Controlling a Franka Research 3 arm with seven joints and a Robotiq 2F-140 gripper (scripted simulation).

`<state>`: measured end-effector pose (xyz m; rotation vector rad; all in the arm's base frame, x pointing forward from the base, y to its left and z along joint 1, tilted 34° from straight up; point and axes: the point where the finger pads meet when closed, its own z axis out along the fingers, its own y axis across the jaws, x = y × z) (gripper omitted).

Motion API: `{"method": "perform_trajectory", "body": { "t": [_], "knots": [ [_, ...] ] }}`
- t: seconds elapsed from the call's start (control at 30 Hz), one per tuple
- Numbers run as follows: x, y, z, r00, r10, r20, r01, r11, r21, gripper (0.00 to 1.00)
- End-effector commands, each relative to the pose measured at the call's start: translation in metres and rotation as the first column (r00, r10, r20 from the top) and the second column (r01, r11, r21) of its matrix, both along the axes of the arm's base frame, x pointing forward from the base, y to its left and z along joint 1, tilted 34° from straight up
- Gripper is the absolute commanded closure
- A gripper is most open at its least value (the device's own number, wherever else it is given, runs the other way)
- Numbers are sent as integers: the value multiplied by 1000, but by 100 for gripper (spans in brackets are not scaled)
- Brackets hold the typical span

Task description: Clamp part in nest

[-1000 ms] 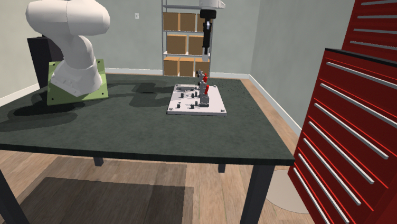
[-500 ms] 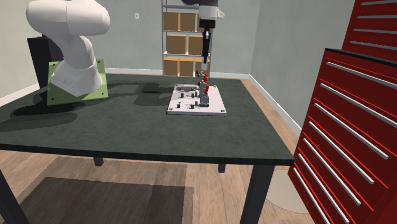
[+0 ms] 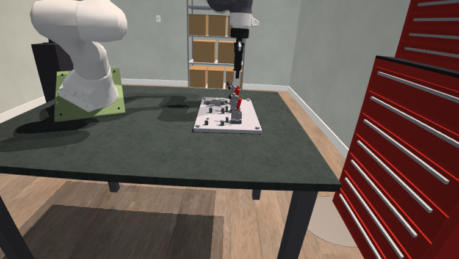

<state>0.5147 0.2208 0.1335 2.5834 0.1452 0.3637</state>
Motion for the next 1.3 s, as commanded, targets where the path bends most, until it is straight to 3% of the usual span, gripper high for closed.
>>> {"method": "perform_trajectory", "body": {
  "t": [0.0,0.97,1.27],
  "knots": [
    [2,0,-1,1000,8,3,-8,1000,1,72],
    [3,0,-1,1000,8,3,-8,1000,1,72],
    [8,-9,-17,1000,8,3,-8,1000,1,72]
  ]
}}
